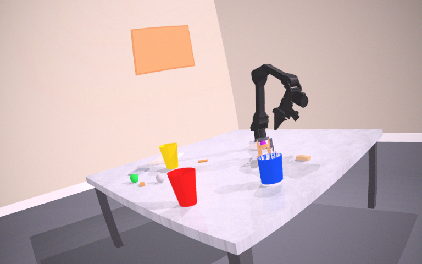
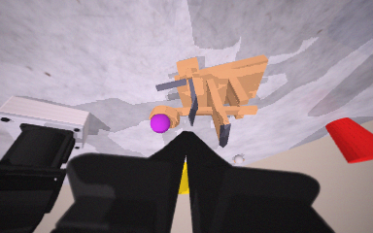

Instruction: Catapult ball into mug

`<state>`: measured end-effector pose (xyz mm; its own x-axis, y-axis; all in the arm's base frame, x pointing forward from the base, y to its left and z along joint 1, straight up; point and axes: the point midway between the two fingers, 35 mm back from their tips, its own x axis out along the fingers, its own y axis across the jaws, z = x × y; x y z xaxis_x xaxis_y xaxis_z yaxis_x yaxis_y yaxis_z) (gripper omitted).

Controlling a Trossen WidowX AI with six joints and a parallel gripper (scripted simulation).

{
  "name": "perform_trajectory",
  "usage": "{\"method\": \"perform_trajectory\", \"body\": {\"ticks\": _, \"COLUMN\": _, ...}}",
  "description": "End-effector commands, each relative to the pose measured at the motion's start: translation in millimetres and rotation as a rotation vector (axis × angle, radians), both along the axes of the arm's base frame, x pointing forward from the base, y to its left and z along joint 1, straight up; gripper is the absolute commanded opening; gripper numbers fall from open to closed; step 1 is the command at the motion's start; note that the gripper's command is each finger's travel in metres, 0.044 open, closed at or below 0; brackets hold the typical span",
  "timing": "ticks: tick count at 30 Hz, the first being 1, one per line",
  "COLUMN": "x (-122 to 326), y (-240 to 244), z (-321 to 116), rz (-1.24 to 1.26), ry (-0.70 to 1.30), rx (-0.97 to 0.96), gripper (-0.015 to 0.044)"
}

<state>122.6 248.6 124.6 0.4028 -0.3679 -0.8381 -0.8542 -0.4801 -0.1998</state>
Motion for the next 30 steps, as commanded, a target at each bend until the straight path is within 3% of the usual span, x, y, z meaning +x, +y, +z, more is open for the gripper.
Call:
{"method": "perform_trajectory", "body": {"ticks": 1, "x": -9.2, "y": -16.9, "z": -1.9, "rz": 0.102, "ry": 0.002, "rx": -0.113, "gripper": 0.0000}}
{"method": "perform_trajectory", "body": {"ticks": 8, "x": -19.9, "y": -40.1, "z": -2.2, "rz": 0.249, "ry": 0.007, "rx": -0.278, "gripper": 0.0000}}
{"method": "perform_trajectory", "body": {"ticks": 30, "x": -18.6, "y": -36.8, "z": -23.9, "rz": 0.253, "ry": 0.007, "rx": -0.284, "gripper": 0.0000}}
